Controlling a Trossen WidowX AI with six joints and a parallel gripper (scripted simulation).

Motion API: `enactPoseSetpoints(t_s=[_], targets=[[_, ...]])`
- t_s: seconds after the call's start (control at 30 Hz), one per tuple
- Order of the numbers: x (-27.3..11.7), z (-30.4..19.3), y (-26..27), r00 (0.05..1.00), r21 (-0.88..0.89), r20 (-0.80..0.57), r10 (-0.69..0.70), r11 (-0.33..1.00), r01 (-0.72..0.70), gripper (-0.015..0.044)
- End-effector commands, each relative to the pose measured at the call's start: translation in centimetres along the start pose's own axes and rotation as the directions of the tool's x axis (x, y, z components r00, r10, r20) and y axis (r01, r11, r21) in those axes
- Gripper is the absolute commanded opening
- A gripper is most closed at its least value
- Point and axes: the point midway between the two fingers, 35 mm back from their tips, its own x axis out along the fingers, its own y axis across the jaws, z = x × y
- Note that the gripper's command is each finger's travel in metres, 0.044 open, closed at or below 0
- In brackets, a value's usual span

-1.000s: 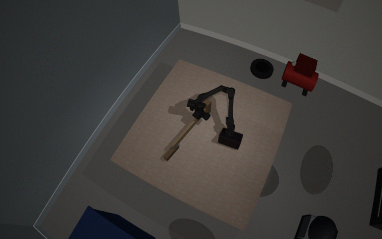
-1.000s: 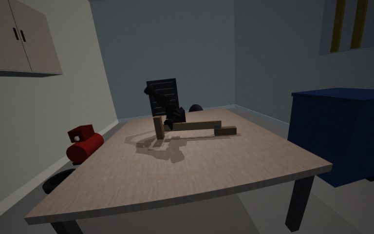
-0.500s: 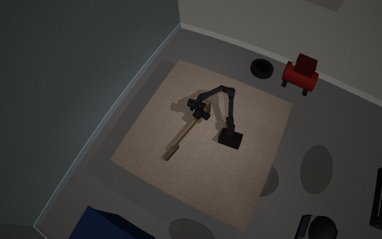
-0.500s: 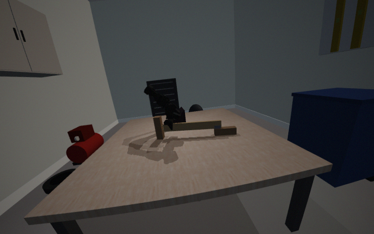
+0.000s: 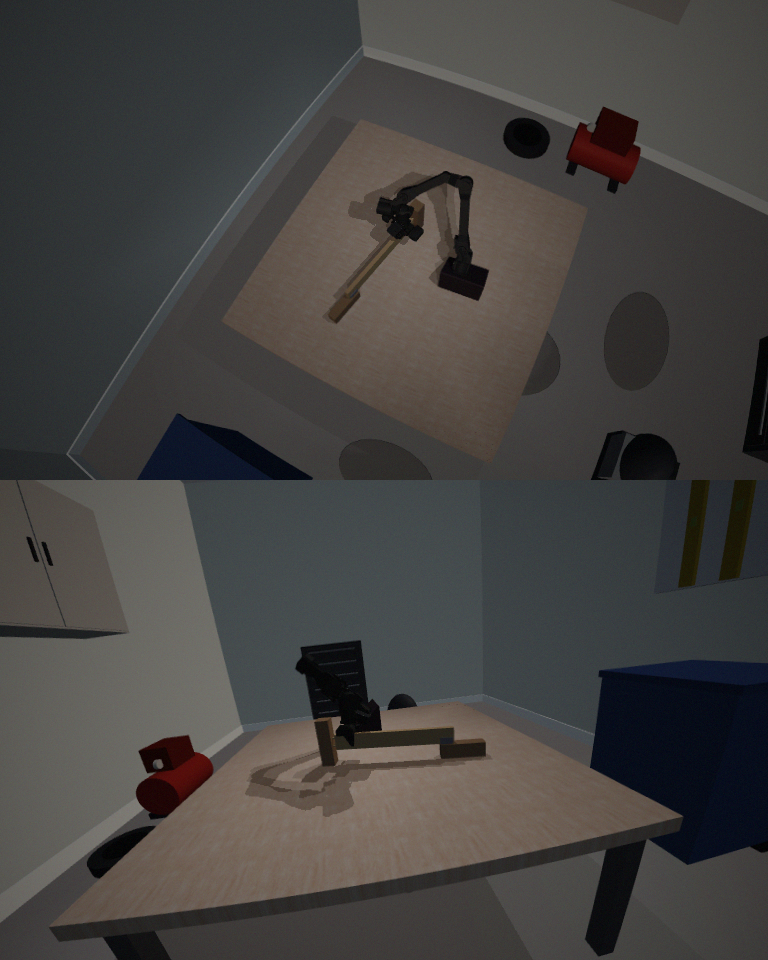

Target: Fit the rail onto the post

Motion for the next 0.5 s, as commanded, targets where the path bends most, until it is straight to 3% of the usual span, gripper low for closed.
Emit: enactPoseSetpoints(t_s=[0.0,0.47], targets=[[-0.24,-0.47,-0.11,1.000,-0.003,-0.009,-0.007,1.000,0.007,0.0000],[-0.19,-0.07,-0.13,1.000,-0.003,-0.009,-0.007,1.000,0.007,0.0000]])
